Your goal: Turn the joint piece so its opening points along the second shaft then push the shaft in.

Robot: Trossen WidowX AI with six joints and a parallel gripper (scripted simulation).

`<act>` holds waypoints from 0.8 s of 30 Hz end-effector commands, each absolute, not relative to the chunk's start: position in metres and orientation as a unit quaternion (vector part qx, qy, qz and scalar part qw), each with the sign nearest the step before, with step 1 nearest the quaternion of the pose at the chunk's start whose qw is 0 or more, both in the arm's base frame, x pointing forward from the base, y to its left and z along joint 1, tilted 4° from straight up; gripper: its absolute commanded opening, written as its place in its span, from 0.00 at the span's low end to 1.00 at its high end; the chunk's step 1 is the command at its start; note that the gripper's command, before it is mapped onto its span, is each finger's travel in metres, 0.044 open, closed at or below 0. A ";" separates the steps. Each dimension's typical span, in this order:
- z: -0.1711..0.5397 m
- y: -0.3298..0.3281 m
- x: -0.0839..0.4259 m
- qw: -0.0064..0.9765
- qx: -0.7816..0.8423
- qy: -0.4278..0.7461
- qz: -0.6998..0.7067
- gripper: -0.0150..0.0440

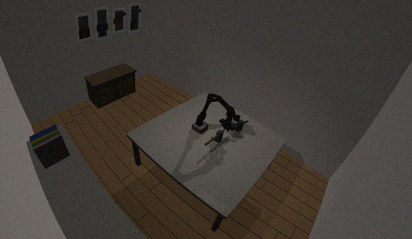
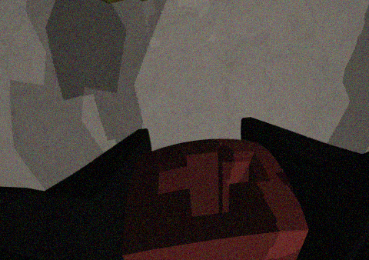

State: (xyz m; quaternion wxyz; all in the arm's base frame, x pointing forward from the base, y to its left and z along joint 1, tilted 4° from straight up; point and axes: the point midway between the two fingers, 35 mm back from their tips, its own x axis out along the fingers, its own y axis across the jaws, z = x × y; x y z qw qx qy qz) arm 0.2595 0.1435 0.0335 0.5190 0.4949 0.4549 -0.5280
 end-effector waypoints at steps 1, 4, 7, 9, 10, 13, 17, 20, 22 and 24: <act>0.033 0.144 0.260 0.519 0.495 0.455 -0.528 0.50; 0.033 0.144 0.260 0.519 0.495 0.455 -0.528 0.41; 0.033 0.144 0.260 0.519 0.495 0.455 -0.528 0.28; 0.033 0.144 0.260 0.519 0.495 0.455 -0.528 0.25; 0.033 0.144 0.260 0.519 0.495 0.455 -0.528 0.25; 0.033 0.144 0.260 0.520 0.494 0.457 -0.526 0.25; 0.032 0.143 0.262 0.525 0.489 0.475 -0.509 0.25; 0.031 0.143 0.263 0.527 0.488 0.483 -0.500 0.25; 0.031 0.143 0.263 0.528 0.487 0.484 -0.500 0.25; 0.031 0.143 0.263 0.528 0.487 0.484 -0.500 0.25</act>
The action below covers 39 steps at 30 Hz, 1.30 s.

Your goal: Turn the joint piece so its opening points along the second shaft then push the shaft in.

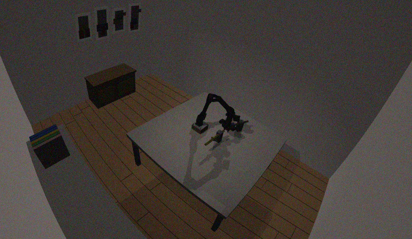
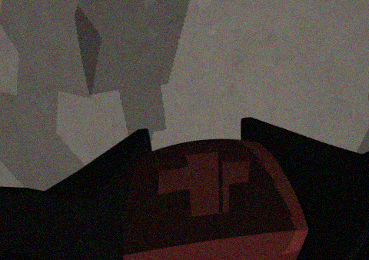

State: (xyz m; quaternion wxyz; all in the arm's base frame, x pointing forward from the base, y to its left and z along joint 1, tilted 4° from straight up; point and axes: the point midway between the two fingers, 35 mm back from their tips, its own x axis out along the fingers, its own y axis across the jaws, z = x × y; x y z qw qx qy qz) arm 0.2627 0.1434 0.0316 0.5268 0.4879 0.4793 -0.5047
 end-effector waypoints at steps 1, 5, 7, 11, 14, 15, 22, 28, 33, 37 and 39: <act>0.031 0.143 0.263 0.528 0.486 0.485 -0.499 0.25; 0.031 0.143 0.263 0.527 0.487 0.481 -0.503 0.25; 0.031 0.143 0.263 0.527 0.487 0.481 -0.503 0.25; 0.031 0.143 0.263 0.527 0.487 0.481 -0.503 0.25; 0.031 0.143 0.263 0.527 0.487 0.481 -0.503 0.34; 0.031 0.143 0.263 0.527 0.487 0.481 -0.503 0.39; 0.031 0.143 0.263 0.527 0.487 0.481 -0.503 0.59; 0.031 0.143 0.263 0.527 0.487 0.481 -0.503 0.86; 0.031 0.143 0.263 0.527 0.487 0.481 -0.503 1.00; 0.031 0.143 0.263 0.527 0.487 0.481 -0.503 1.00; 0.031 0.143 0.263 0.527 0.487 0.481 -0.503 1.00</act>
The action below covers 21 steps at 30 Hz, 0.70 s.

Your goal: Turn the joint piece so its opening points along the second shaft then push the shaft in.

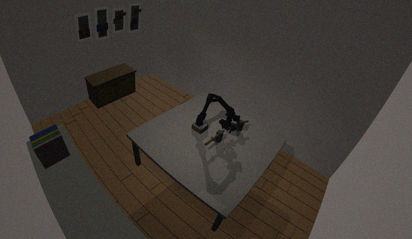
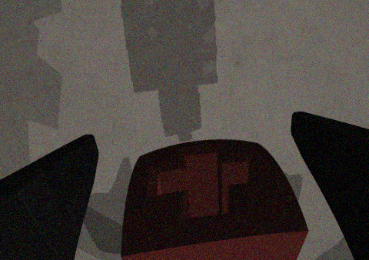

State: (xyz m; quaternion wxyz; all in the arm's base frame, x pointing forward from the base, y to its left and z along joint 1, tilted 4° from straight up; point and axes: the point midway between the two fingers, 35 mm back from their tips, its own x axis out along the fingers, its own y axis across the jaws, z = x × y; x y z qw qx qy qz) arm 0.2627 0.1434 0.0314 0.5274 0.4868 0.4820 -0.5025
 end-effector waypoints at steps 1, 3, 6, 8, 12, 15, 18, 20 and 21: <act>0.031 0.143 0.263 0.527 0.487 0.481 -0.503 1.00; 0.031 0.143 0.263 0.527 0.487 0.481 -0.503 1.00; 0.034 0.144 0.263 0.528 0.487 0.480 -0.504 1.00; 0.052 0.146 0.262 0.533 0.481 0.476 -0.508 1.00; 0.061 0.147 0.262 0.536 0.479 0.473 -0.510 1.00; 0.061 0.147 0.262 0.536 0.479 0.473 -0.510 1.00; 0.066 0.147 0.263 0.547 0.465 0.486 -0.498 1.00; 0.071 0.148 0.264 0.563 0.447 0.503 -0.480 1.00; 0.074 0.149 0.264 0.570 0.437 0.512 -0.471 1.00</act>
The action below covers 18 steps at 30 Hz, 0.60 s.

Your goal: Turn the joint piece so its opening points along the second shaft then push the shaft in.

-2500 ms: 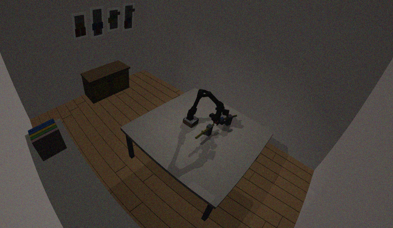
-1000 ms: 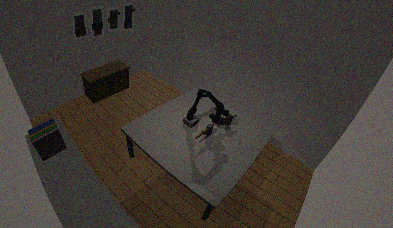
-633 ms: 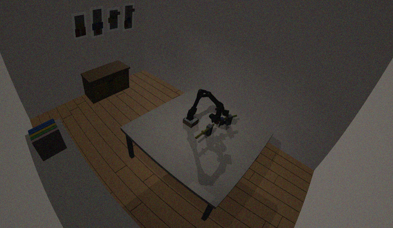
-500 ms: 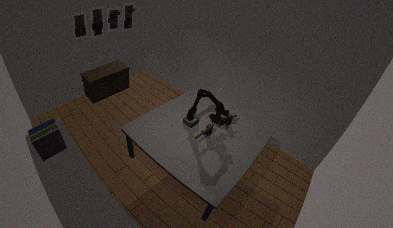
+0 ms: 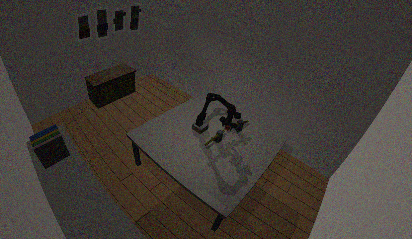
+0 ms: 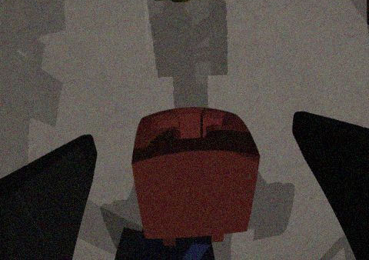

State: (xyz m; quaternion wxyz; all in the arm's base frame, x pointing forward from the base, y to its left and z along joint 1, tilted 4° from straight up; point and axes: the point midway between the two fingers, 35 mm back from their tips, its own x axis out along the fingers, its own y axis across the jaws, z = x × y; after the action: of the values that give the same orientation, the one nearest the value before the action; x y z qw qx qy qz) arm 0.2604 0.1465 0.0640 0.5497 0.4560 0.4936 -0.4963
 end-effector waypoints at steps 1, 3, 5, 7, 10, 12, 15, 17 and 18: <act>0.077 0.149 0.264 0.577 0.428 0.520 -0.462 1.00; 0.083 0.150 0.265 0.591 0.408 0.536 -0.443 1.00; 0.089 0.151 0.266 0.605 0.388 0.551 -0.424 1.00; 0.095 0.152 0.266 0.617 0.368 0.566 -0.404 1.00; 0.104 0.153 0.267 0.635 0.336 0.587 -0.374 1.00; 0.110 0.154 0.267 0.646 0.315 0.600 -0.353 1.00; 0.119 0.155 0.266 0.661 0.282 0.618 -0.320 1.00; 0.124 0.155 0.266 0.670 0.260 0.629 -0.298 1.00; 0.127 0.155 0.266 0.674 0.248 0.634 -0.286 1.00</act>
State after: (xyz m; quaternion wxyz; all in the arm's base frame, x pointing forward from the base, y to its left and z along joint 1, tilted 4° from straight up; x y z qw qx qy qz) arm 0.2657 0.1533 0.1155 0.6591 0.2814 0.6166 -0.3260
